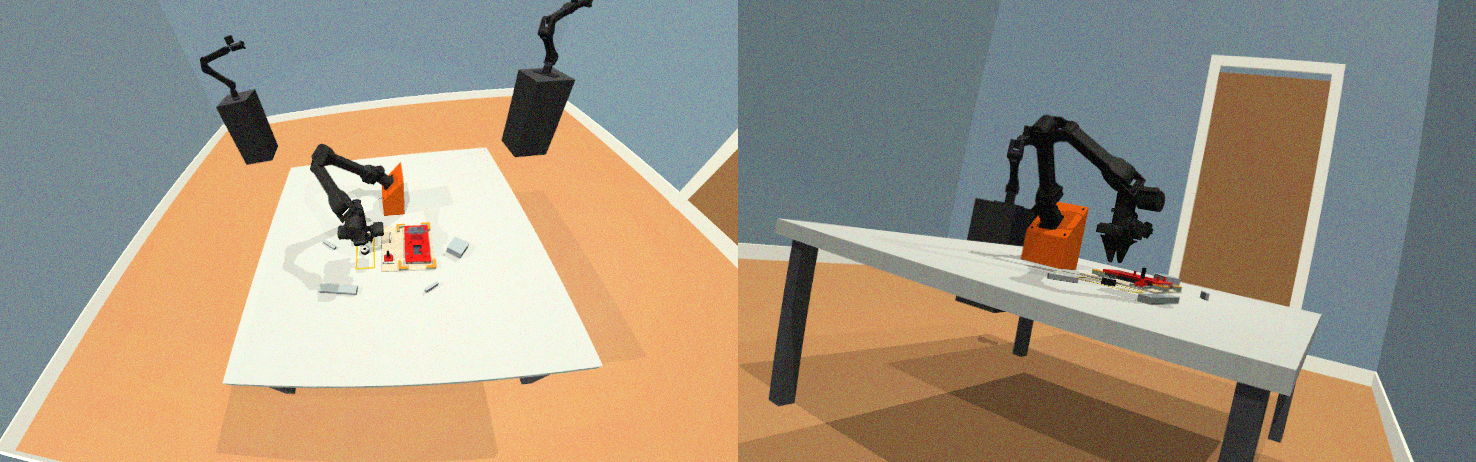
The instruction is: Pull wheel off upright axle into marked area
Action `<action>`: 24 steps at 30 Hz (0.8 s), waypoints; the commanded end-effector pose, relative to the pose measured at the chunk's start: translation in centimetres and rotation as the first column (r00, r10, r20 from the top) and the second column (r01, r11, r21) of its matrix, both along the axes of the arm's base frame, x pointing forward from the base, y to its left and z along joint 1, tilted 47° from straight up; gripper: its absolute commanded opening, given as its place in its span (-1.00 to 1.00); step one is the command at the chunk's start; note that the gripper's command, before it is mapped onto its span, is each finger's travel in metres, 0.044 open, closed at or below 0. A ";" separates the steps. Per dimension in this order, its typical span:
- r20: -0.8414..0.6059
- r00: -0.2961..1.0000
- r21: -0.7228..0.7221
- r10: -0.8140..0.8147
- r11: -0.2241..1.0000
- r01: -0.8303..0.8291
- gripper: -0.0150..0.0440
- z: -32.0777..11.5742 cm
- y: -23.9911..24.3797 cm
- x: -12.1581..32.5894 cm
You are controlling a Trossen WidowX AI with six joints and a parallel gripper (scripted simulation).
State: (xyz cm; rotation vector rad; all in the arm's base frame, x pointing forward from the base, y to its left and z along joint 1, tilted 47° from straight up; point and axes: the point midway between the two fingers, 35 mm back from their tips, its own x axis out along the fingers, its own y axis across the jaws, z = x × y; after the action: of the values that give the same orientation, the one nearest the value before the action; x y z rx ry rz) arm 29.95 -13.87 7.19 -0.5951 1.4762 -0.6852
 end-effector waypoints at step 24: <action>-0.013 1.000 -0.002 -0.012 1.000 0.012 1.00 0.7 6.9 -7.9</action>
State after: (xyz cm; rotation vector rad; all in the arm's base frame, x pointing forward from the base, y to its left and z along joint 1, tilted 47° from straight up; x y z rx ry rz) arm 22.29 -7.09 8.02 -0.5988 1.4868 -0.6933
